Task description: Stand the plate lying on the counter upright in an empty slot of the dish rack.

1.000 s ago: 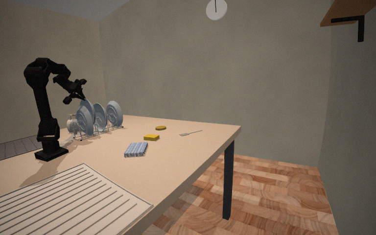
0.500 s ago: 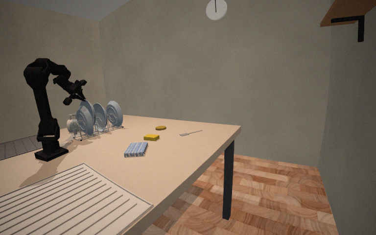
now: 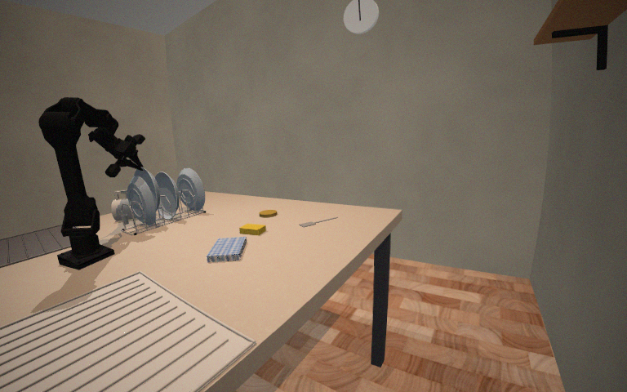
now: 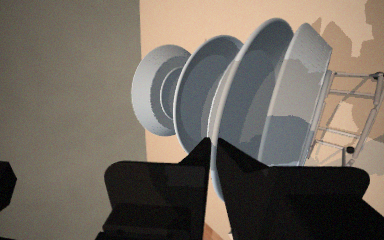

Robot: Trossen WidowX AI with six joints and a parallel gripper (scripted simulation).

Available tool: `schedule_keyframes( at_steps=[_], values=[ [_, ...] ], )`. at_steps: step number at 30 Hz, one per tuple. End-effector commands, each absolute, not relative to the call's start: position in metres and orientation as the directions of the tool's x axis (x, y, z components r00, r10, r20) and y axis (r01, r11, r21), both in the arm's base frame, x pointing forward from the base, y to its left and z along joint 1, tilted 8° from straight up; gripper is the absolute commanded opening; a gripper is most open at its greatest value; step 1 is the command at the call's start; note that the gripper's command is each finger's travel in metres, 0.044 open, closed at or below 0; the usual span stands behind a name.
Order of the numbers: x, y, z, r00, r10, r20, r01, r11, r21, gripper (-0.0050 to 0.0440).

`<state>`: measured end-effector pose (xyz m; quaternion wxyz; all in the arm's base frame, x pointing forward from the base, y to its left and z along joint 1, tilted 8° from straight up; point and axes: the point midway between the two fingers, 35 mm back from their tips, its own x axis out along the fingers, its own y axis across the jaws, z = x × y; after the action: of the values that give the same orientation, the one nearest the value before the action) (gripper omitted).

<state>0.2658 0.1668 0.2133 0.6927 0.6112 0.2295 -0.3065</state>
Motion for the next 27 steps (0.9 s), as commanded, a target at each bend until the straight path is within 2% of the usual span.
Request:
schedule_keyframes(
  at_steps=[1, 27],
  values=[
    [0.2663, 0.1665, 0.2165, 0.717, -0.135, -0.684, 0.694, 0.059, 0.717, 0.0],
    [0.2665, 0.1652, 0.2071, 0.717, -0.135, -0.684, 0.694, 0.059, 0.717, 0.0]
  ],
)
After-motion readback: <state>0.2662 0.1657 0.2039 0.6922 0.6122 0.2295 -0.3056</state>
